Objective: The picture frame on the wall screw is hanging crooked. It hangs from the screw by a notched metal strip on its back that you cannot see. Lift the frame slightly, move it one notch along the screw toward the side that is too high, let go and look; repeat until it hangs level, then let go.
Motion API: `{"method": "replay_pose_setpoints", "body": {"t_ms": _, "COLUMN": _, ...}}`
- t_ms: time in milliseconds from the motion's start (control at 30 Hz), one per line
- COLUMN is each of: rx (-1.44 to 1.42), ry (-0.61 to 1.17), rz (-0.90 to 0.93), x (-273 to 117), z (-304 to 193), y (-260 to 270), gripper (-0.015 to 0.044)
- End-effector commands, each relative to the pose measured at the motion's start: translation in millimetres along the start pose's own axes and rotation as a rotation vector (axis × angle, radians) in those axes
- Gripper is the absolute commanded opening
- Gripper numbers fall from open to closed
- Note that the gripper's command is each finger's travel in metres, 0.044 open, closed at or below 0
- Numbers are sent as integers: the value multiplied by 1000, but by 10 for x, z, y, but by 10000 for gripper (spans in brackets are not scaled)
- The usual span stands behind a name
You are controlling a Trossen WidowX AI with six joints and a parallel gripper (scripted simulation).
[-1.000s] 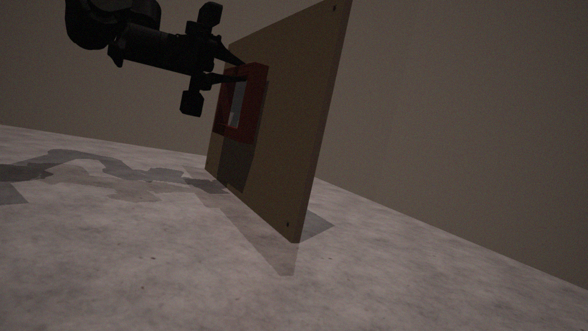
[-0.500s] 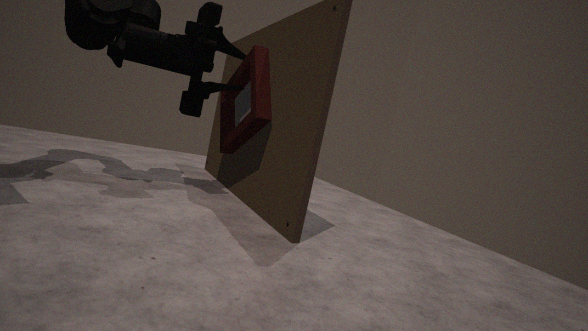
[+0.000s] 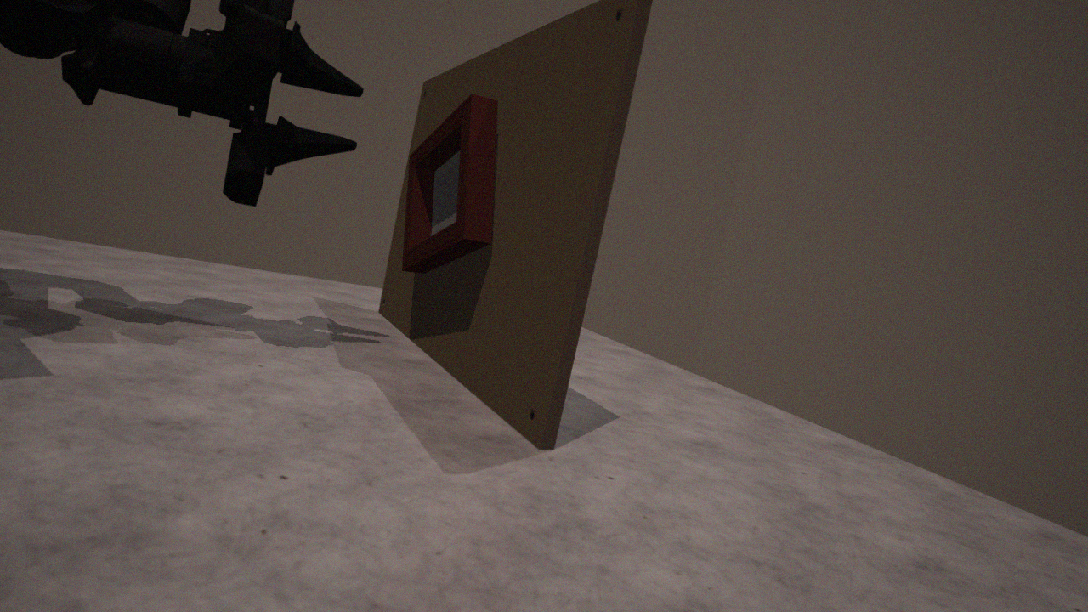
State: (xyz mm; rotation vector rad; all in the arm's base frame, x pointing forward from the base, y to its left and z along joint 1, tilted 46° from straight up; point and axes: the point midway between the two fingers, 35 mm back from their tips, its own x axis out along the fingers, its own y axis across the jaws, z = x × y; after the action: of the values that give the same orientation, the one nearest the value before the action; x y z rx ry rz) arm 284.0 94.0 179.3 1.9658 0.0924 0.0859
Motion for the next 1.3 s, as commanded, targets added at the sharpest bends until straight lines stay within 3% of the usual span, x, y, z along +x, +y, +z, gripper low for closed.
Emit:
{"method": "replay_pose_setpoints", "body": {"t_ms": 0, "rx": 8, "ry": 0, "rz": 3, "x": -20, "z": -23, "y": 26, "gripper": 260}}
{"method": "replay_pose_setpoints", "body": {"t_ms": 333, "rx": 24, "ry": -24, "rz": 36, "x": -544, "z": -113, "y": 251, "gripper": 260}}
{"method": "replay_pose_setpoints", "body": {"t_ms": 700, "rx": 52, "ry": -56, "rz": 58, "x": -1045, "z": 116, "y": 338, "gripper": 260}}
{"method": "replay_pose_setpoints", "body": {"t_ms": 1267, "rx": -11, "ry": -46, "rz": 0, "x": -1072, "z": 143, "y": 357, "gripper": 260}}
